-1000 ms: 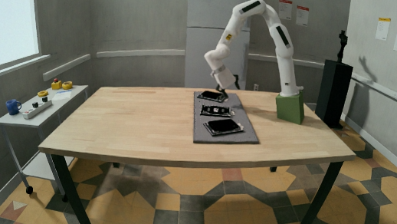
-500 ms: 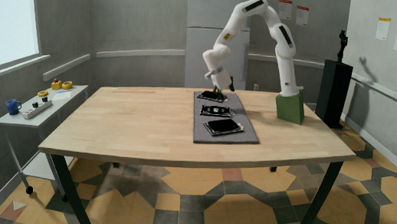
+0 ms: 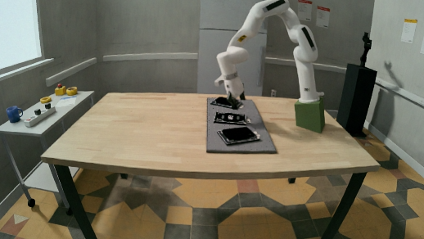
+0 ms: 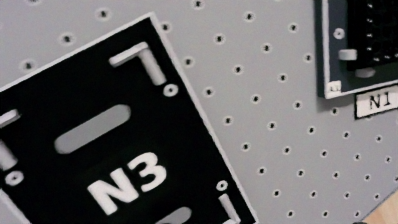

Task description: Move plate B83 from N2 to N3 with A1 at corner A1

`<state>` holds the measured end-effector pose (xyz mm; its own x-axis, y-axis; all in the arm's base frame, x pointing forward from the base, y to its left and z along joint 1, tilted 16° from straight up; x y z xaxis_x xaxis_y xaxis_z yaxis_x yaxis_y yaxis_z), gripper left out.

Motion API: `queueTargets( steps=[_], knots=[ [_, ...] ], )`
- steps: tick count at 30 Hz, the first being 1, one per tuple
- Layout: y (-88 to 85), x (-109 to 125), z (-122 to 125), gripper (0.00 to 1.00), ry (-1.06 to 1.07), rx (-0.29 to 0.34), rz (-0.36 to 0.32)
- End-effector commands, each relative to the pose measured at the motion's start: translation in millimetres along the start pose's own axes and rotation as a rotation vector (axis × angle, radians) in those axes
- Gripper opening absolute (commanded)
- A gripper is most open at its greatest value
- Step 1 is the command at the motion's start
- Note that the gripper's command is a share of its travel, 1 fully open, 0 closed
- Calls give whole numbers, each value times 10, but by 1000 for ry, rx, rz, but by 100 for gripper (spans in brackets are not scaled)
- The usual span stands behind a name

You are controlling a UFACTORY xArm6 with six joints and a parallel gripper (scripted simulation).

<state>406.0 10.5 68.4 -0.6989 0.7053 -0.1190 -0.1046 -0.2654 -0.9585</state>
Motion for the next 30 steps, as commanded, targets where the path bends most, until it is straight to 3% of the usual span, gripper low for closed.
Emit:
queueTargets(
  steps=[1, 11, 30],
  knots=[
    [-72, 77, -145, 100, -85, -27, 31],
    [-238, 360, -517, 100, -254, -69, 85],
    [-484, 887, -981, 100, -593, -151, 195]
  ],
)
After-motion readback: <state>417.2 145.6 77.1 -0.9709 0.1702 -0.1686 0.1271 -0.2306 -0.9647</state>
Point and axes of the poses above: the point where the finger pads meet when closed, its own y axis out along the fingers, its own z axis across the jaws, x = y × z, the point moved 2 cm from there along -y, back along the fingers, and after that the axes turned 12 degrees about y, right-handed, at the moved point
